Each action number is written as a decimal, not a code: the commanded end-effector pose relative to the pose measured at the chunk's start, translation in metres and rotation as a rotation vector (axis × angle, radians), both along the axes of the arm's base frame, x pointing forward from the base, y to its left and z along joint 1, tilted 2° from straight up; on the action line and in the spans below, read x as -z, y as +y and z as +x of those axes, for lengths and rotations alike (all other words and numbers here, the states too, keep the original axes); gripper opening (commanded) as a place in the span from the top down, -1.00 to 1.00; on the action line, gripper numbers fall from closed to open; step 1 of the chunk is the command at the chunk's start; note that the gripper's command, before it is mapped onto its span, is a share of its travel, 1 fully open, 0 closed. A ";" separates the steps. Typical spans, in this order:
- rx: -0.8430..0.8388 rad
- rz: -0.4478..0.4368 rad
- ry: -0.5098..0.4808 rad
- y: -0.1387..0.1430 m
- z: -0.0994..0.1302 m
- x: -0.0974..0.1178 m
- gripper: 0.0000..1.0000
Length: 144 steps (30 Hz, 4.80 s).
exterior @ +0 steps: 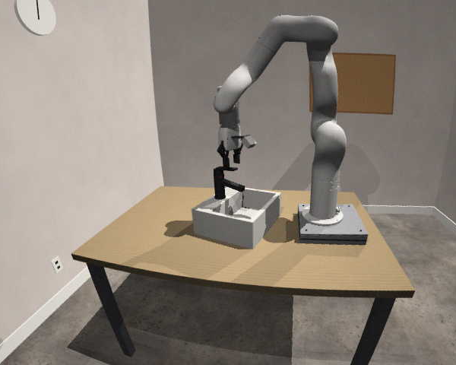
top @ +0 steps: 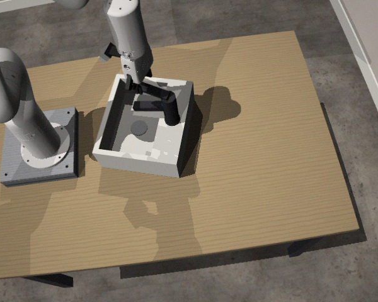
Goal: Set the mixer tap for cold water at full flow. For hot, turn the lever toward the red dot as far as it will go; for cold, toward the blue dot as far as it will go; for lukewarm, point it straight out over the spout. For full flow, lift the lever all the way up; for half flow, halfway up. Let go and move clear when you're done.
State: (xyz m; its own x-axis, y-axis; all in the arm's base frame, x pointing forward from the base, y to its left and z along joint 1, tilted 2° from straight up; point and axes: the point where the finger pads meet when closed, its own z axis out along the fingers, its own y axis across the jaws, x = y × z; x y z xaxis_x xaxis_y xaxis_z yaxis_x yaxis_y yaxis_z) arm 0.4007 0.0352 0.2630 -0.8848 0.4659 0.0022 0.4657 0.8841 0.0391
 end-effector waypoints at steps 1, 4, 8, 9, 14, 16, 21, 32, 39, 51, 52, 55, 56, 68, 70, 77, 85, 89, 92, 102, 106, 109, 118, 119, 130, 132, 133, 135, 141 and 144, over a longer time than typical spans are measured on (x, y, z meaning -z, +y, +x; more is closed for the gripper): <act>0.000 0.000 -0.002 0.000 0.001 0.000 -0.36; 0.000 0.000 -0.002 0.000 0.001 0.000 -0.36; 0.000 0.000 -0.002 0.000 0.001 0.000 -0.36; 0.000 0.000 -0.002 0.000 0.001 0.000 -0.36; 0.000 0.000 -0.002 0.000 0.001 0.000 -0.36; 0.000 0.000 -0.002 0.000 0.001 0.000 -0.36; 0.000 0.000 -0.002 0.000 0.001 0.000 -0.36; 0.000 0.000 -0.002 0.000 0.001 0.000 -0.36; 0.000 0.000 -0.002 0.000 0.001 0.000 -0.36; 0.000 0.000 -0.002 0.000 0.001 0.000 -0.36; 0.000 0.000 -0.002 0.000 0.001 0.000 -0.36; 0.000 0.000 -0.002 0.000 0.001 0.001 -0.36; 0.000 0.000 -0.002 0.000 0.001 0.001 -0.36; 0.000 0.000 -0.002 0.000 0.002 0.008 -0.36; 0.000 0.000 -0.002 0.001 0.002 0.010 -0.36; 0.000 0.000 -0.002 0.001 0.002 0.018 -0.36; 0.000 0.000 -0.002 0.001 0.002 0.025 -0.36; 0.000 0.000 -0.002 0.001 0.002 0.029 -0.36; 0.000 0.000 -0.002 0.001 0.002 0.031 -0.36; 0.000 0.000 -0.002 0.001 0.002 0.036 -0.36; 0.000 0.000 -0.002 0.001 0.002 0.037 -0.36; 0.000 0.000 -0.002 0.001 0.002 0.038 -0.36; 0.000 0.000 -0.002 0.001 0.002 0.038 -0.36; 0.000 0.000 -0.002 0.001 0.002 0.038 -0.36; 0.000 0.000 -0.002 0.001 0.002 0.038 1.00; 0.000 0.000 -0.002 0.001 0.002 0.038 1.00; 0.000 0.000 -0.002 0.001 0.002 0.038 1.00; 0.000 0.000 -0.002 0.001 0.002 0.038 1.00; 0.000 0.000 -0.002 0.001 0.002 0.038 1.00; 0.000 0.000 -0.002 0.001 0.002 0.038 1.00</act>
State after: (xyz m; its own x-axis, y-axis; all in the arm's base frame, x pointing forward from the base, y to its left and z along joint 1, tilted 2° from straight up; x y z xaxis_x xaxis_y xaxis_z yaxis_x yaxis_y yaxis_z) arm 0.4021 0.0367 0.2248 -0.8848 0.4659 0.0022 0.4656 0.8841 0.0392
